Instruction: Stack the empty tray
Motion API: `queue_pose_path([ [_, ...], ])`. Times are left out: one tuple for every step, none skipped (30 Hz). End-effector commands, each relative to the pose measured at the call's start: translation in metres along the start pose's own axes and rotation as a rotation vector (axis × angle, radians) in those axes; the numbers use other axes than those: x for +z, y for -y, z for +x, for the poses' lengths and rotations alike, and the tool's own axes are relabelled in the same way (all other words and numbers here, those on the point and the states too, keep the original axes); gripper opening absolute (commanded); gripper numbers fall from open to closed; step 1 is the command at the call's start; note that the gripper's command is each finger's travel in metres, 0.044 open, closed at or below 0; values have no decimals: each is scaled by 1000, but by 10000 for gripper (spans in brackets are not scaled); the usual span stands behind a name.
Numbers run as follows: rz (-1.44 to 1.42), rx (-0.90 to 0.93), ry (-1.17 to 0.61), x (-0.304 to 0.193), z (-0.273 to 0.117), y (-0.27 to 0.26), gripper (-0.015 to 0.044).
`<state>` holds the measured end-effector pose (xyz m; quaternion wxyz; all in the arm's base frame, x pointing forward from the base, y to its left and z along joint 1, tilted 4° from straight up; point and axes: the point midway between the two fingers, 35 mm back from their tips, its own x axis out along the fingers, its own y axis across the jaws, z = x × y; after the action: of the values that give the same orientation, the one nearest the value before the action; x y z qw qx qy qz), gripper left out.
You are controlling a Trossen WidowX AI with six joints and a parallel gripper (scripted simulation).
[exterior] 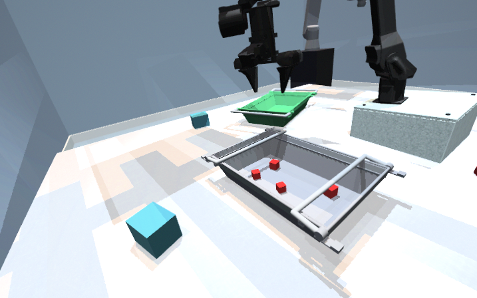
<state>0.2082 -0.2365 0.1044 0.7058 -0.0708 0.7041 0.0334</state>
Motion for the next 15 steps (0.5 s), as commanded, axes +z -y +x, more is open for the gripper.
queue_pose_path([
  [-43, -8, 12, -54, 11, 14, 440],
  [-54, -9, 14, -69, 14, 16, 440],
  [-64, -11, 15, -83, 17, 18, 440],
  [-75, -14, 16, -98, 21, 18, 440],
  [-85, -16, 17, -112, 24, 18, 440],
  [-95, -19, 18, -126, 27, 17, 440],
  [-106, -22, 18, -140, 30, 16, 440],
  [-116, -26, 18, -154, 34, 13, 440],
  [-127, -29, 18, -167, 37, 10, 440],
  [-137, -33, 17, -180, 40, 6, 440],
  [-146, -36, 16, -191, 43, 3, 440],
  [-151, -38, 16, -197, 44, 0, 440],
  [-153, -39, 16, -199, 45, -1, 440],
  [-153, -39, 16, -199, 45, -1, 440],
  [-153, -39, 16, -199, 45, -1, 440],
])
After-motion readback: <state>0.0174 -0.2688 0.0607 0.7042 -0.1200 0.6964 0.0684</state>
